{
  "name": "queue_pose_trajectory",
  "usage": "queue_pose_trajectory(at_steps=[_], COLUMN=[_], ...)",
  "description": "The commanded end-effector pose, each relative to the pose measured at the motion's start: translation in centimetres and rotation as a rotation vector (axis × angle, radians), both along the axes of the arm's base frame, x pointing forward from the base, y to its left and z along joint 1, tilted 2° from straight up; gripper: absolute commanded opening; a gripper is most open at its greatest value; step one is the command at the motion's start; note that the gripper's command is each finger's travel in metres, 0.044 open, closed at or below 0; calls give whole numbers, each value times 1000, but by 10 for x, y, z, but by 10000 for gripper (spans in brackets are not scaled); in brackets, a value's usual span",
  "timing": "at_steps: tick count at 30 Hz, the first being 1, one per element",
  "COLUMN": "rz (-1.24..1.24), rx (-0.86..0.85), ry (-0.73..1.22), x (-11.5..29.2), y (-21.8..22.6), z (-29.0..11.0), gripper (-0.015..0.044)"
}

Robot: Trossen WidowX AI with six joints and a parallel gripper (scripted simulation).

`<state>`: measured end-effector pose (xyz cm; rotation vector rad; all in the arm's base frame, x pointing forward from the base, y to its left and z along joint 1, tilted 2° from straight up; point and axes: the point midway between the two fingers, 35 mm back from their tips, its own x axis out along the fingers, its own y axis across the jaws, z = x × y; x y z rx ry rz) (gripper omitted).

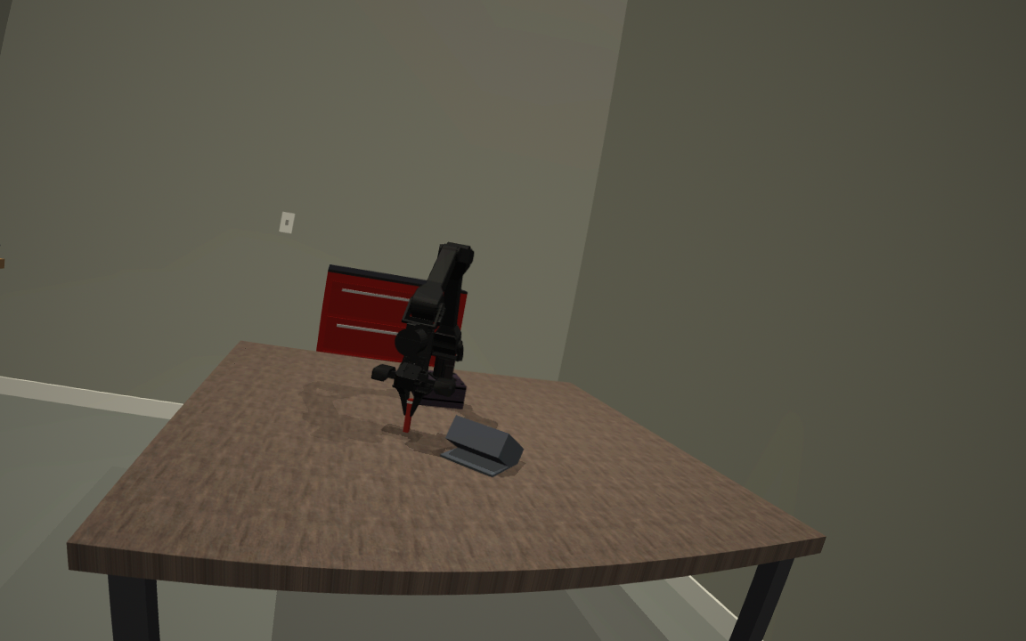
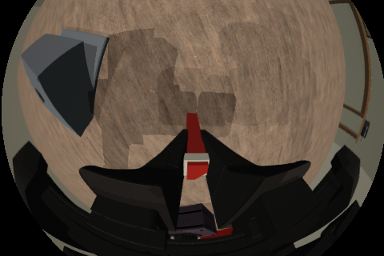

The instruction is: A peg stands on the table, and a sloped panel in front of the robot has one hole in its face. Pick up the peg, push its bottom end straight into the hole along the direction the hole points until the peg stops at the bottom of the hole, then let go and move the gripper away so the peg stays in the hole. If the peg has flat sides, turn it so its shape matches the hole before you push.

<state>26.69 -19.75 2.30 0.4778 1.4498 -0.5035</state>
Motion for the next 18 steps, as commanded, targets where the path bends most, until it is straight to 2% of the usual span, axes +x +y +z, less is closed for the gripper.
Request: queue_pose_trajectory(at_steps=[1,18], rz=[0,3], rx=[-1,6], ry=[-1,3], x=[1,-2], y=[-1,-1], z=[6,77], gripper=[0,0])
